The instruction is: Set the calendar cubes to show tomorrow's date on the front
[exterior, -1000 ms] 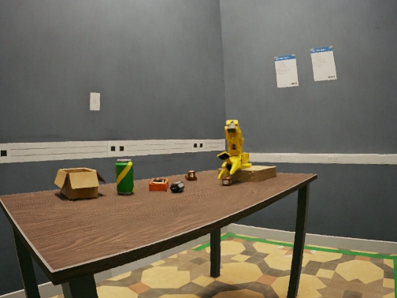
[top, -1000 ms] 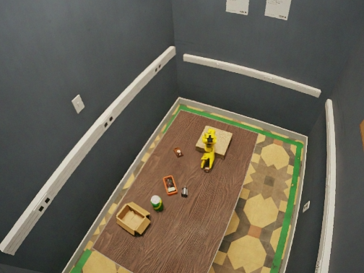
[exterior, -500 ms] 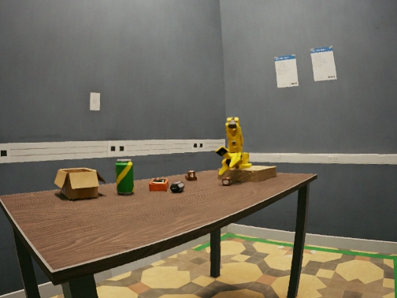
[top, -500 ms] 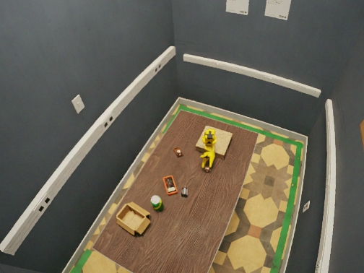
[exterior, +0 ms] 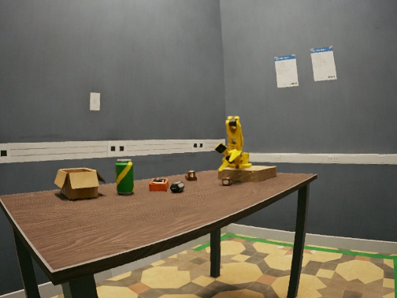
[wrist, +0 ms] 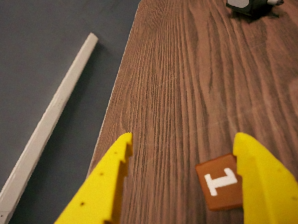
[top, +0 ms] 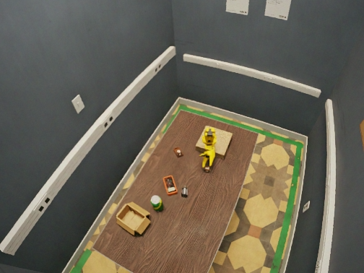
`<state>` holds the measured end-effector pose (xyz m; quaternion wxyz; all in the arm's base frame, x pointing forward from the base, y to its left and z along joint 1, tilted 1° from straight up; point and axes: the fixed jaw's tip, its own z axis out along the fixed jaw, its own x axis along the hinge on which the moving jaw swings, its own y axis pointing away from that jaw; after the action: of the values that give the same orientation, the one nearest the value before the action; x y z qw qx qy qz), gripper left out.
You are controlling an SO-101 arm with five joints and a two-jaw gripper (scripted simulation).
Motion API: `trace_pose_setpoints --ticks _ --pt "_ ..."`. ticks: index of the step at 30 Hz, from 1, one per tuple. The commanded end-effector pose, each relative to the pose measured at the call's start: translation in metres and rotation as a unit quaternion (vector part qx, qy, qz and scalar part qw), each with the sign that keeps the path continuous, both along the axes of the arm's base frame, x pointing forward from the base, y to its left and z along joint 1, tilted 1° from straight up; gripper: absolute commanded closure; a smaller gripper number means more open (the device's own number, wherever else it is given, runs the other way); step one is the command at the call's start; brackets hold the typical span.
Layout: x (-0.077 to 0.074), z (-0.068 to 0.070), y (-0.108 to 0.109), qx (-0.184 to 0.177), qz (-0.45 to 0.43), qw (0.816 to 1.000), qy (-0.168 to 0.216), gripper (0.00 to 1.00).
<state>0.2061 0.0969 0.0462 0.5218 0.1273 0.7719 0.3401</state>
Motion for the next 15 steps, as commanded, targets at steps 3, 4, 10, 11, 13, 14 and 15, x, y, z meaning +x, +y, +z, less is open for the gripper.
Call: trace_pose_setpoints --ticks 3,4,10,11,13,14,15 --pt "0.002 0.03 0.004 0.083 -0.005 0.996 -0.013 0.65" --pt "0.003 0.029 0.005 0.079 -0.004 0.997 -0.011 0.65" --pt "0.012 0.021 0.01 0.047 0.0 0.999 0.006 0.65" --pt "0.013 0.02 0.01 0.04 0.0 0.999 0.01 0.65" --pt "0.015 0.018 0.011 0.034 0.001 0.999 0.013 0.65" --pt "0.015 0.018 0.011 0.034 0.001 0.999 0.013 0.65" --pt "0.017 0.017 0.012 0.027 0.002 0.999 0.017 0.65"
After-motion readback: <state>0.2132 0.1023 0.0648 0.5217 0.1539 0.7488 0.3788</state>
